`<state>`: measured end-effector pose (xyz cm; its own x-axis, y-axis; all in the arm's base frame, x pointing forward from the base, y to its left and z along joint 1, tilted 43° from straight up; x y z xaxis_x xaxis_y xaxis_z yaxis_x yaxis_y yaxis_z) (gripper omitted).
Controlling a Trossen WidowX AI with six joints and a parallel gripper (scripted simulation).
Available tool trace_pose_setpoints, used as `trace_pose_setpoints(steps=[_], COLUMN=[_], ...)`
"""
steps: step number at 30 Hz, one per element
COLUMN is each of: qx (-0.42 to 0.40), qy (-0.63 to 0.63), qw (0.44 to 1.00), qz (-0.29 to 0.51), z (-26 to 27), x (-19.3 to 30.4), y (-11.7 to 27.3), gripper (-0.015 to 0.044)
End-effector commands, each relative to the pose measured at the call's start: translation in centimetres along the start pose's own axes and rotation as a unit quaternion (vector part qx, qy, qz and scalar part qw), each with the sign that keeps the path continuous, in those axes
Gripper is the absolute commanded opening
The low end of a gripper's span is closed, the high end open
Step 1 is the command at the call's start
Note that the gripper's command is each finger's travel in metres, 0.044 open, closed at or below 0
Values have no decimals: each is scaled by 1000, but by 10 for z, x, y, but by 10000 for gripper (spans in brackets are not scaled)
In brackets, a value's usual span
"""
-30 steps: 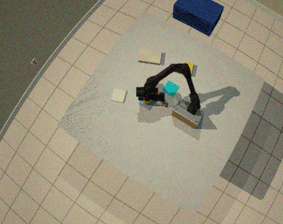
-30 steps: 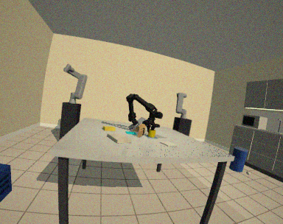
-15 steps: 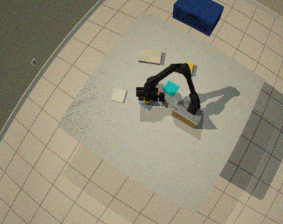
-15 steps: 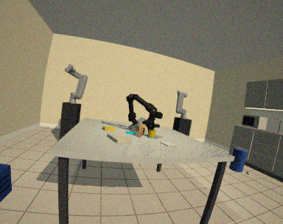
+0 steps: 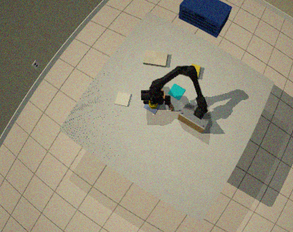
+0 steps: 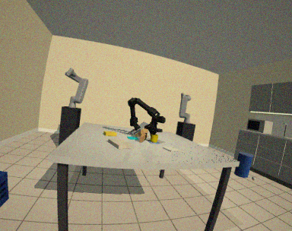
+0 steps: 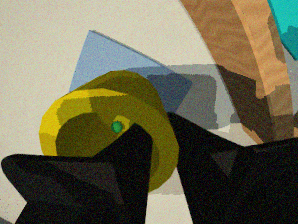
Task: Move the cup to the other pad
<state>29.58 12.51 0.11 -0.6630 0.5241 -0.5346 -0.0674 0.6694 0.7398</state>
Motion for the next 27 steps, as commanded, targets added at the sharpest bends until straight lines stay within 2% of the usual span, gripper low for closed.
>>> trace_pose_setpoints(steps=[1,22,27], qx=[-4,-4,-4], qy=[-3,0,0], qw=[1000,1000,1000], qz=[0,0,-1], z=[2,2,1], x=[0,-1,-2], y=[10,79,83], gripper=[0,0,0])
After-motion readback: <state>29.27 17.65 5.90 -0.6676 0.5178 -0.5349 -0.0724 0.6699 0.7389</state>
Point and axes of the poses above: the point midway between the two fingers, 35 mm back from their tips, its own y axis back along the fingers, its own z axis across the jaws, x = y × z, the point moved 6 cm from there along y, back along the fingers, and after that the axes turned 9 degrees about y, right-handed, at the moved point
